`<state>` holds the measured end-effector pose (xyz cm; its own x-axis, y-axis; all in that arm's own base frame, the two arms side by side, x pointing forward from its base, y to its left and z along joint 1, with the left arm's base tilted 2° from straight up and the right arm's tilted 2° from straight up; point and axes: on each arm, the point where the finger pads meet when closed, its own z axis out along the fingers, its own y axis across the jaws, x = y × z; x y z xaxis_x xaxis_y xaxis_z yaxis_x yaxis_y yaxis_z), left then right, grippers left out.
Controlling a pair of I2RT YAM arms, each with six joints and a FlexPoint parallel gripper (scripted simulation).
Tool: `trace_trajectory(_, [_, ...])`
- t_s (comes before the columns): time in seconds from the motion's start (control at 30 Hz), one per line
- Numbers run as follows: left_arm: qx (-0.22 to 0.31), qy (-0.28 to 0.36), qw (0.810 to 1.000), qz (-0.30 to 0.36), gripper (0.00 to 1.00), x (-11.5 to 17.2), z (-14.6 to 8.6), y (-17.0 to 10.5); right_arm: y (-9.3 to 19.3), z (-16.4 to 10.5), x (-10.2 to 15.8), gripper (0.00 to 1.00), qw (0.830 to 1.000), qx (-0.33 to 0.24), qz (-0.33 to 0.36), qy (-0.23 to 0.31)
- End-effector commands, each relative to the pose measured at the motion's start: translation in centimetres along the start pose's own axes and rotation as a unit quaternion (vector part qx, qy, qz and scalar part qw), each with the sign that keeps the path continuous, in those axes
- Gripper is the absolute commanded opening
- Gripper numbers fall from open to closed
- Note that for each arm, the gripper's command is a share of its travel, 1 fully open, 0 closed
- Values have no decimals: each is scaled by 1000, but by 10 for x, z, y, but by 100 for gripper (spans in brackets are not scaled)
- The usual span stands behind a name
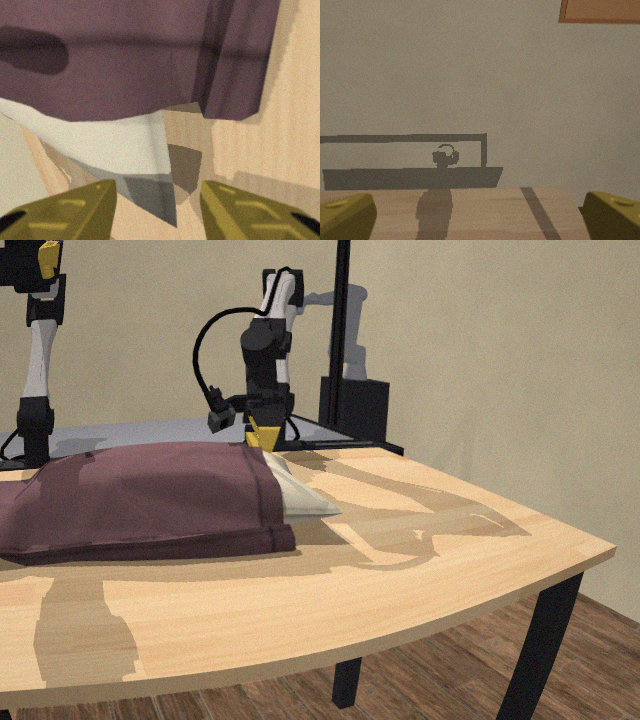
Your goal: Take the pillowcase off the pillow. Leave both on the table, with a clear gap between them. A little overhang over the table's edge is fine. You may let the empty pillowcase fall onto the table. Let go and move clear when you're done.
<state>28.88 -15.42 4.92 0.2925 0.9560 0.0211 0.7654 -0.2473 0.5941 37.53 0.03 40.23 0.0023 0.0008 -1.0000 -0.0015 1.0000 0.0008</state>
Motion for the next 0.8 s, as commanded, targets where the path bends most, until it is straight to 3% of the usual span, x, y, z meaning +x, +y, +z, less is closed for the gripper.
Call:
trace_trajectory(0.0, [-39, -16, 999, -6, 45, -5, 7, 21, -6, -1, -35, 100, 999, 11, -5, -52])
trace_trajectory(0.77, [-46, -23, 999, -5, 45, -11, 25, 26, -6, -1, -35, 100, 999, 11, -5, -52])
